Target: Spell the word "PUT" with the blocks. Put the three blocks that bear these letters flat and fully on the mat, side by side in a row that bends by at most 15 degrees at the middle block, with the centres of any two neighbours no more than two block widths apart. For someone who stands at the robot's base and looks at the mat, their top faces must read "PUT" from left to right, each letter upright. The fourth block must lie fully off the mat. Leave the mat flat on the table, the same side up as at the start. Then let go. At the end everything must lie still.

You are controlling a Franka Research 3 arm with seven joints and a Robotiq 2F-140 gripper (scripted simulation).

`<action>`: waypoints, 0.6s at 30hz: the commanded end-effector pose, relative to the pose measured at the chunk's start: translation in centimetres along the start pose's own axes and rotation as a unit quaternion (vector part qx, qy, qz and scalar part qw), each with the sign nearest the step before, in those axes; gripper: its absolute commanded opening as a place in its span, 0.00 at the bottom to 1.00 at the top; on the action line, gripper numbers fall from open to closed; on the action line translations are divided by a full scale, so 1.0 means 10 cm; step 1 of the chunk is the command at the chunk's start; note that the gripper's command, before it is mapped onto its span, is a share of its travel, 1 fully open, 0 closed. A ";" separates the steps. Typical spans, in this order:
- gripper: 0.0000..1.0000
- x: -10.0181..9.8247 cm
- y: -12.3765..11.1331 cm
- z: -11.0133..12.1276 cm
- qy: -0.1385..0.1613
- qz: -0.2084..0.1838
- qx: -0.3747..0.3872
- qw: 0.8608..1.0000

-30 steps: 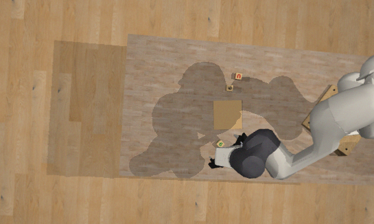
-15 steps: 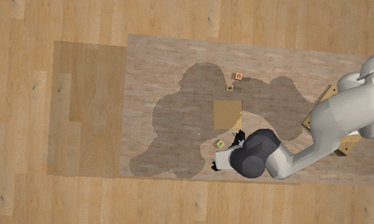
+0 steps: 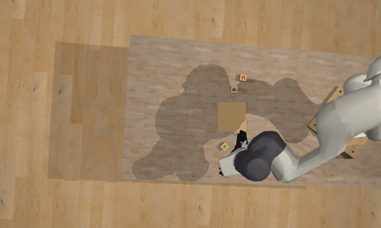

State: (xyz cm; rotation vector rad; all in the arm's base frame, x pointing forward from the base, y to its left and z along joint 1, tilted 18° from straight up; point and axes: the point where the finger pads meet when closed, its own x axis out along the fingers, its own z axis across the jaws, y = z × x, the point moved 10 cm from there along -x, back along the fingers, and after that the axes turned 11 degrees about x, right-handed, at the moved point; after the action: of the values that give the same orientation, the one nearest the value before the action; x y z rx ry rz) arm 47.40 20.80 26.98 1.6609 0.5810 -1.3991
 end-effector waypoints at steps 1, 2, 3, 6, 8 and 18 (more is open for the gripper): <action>1.00 0.00 0.00 0.01 -0.001 0.001 -0.069 0.998; 1.00 0.00 0.00 0.01 -0.001 0.001 -0.069 0.998; 1.00 0.00 0.00 0.01 -0.001 0.001 -0.069 0.998; 1.00 0.00 0.00 0.01 -0.001 0.001 -0.100 0.995; 1.00 0.00 -0.01 0.01 -0.001 0.001 -0.114 0.994; 1.00 0.00 -0.01 0.02 -0.001 0.001 -0.180 0.984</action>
State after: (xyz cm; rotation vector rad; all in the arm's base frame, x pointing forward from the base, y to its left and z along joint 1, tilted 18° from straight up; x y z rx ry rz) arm 47.32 20.75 26.97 1.4710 0.7180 -1.2768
